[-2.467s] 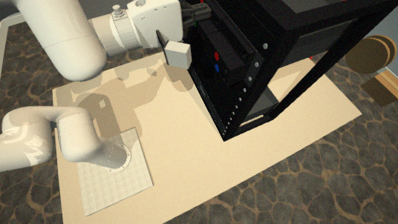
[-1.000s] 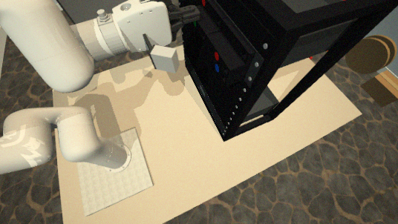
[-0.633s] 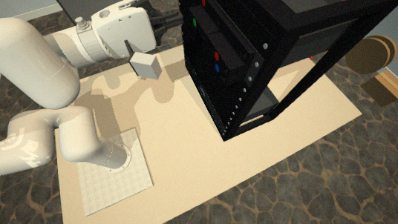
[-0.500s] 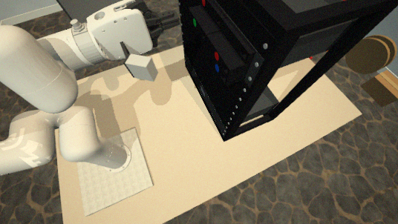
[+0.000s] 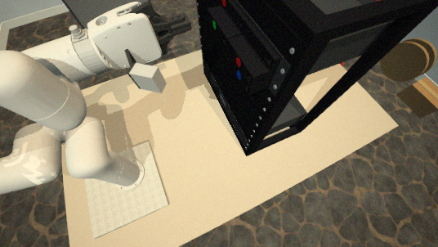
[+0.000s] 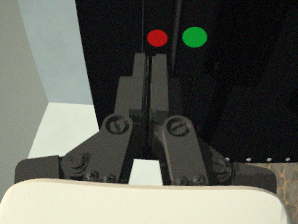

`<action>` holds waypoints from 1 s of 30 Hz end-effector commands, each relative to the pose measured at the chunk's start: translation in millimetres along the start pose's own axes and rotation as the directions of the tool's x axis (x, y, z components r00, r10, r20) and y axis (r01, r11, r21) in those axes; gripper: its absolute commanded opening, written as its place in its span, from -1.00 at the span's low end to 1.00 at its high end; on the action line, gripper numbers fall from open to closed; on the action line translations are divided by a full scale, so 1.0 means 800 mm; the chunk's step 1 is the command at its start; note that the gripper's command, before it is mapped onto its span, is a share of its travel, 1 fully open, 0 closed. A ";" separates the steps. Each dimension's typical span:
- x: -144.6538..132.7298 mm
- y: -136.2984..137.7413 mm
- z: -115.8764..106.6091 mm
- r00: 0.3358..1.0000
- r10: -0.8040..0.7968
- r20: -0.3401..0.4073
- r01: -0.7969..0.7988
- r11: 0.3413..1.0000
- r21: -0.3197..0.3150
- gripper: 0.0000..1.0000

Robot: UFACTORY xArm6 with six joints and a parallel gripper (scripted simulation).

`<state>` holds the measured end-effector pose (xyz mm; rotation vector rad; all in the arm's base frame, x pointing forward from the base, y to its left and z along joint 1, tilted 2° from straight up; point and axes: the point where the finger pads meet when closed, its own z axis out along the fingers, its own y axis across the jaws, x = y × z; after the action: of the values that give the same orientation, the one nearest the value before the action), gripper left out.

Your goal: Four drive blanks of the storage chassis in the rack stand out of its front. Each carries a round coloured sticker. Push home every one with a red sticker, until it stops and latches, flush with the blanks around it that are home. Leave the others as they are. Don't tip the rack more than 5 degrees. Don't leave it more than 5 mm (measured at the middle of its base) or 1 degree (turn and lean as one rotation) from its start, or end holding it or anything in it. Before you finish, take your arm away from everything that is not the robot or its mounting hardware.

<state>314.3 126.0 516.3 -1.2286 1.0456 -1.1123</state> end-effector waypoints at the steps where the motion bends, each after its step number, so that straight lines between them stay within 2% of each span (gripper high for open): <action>1: 0.000 -0.002 -0.001 1.000 -0.001 -0.013 0.001 1.000 -0.029 -1.00; 9: -0.011 -0.003 -0.006 1.000 -0.001 0.011 0.001 1.000 -0.004 -1.00; 16: -0.032 0.005 -0.021 0.997 -0.005 0.082 0.001 0.999 0.039 -1.00; 18: -0.032 0.005 -0.021 0.997 -0.005 0.082 0.001 0.999 0.039 -1.00; 22: -0.038 0.020 -0.032 0.991 -0.010 0.133 0.004 0.999 0.045 -1.00; 26: -0.029 0.040 -0.042 0.986 -0.015 0.166 0.010 1.000 0.026 -1.00; 30: -0.001 0.056 -0.049 0.986 -0.016 0.165 0.018 1.000 -0.006 -1.00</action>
<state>282.7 143.5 480.8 -1.2824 0.9522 -1.0429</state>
